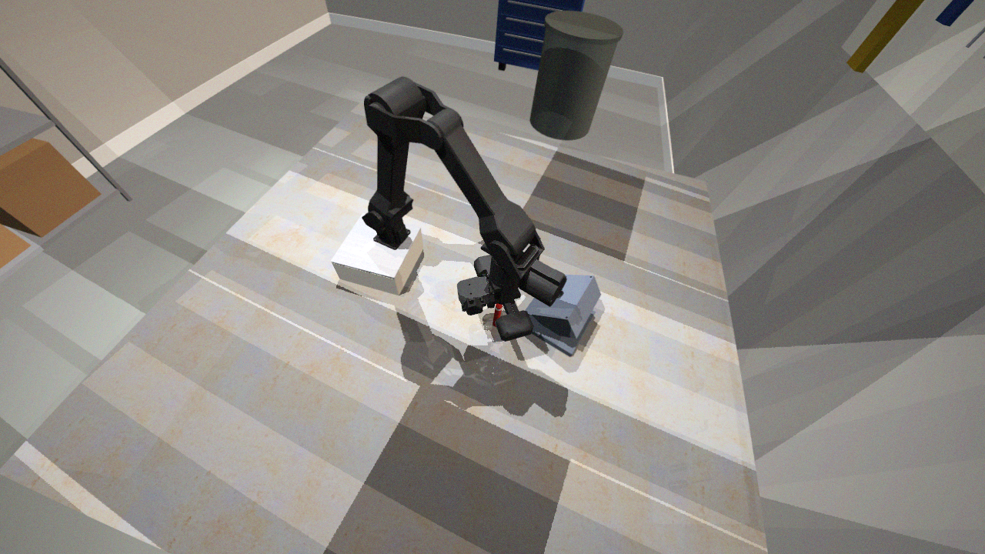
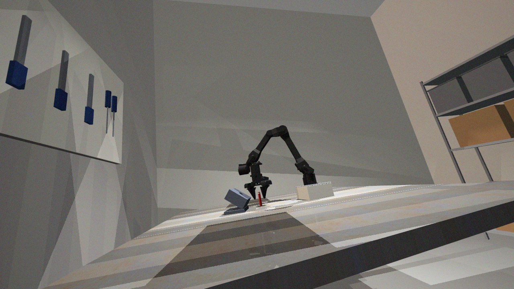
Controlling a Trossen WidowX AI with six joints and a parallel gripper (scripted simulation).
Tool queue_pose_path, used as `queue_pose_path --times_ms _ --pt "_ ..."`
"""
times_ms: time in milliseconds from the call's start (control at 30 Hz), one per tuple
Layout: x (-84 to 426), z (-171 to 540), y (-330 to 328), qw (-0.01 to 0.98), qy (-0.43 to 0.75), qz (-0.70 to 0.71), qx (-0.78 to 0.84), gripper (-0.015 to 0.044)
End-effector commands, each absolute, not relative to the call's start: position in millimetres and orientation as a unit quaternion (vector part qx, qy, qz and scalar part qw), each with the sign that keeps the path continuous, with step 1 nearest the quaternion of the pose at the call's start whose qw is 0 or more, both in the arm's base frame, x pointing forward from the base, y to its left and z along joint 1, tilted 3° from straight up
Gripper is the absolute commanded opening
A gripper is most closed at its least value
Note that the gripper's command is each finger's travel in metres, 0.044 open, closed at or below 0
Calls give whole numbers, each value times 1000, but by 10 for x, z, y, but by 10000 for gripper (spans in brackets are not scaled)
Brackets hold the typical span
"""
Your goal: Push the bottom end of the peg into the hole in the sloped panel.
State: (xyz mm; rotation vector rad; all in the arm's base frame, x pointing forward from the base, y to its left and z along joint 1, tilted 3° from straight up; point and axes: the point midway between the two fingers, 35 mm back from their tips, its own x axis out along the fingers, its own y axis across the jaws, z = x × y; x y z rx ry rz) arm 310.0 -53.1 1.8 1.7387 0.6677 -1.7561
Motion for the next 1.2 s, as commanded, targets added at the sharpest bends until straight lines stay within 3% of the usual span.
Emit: queue_pose_path --times_ms 0,300,600,1167 --pt "3103 24 -532 287 249 -657 651 309" --pt "3103 24 -532 287 249 -657 651 72" --pt "3104 32 -532 287 250 -657 651 0" --pt "3058 806 -472 288 251 -659 648 0"
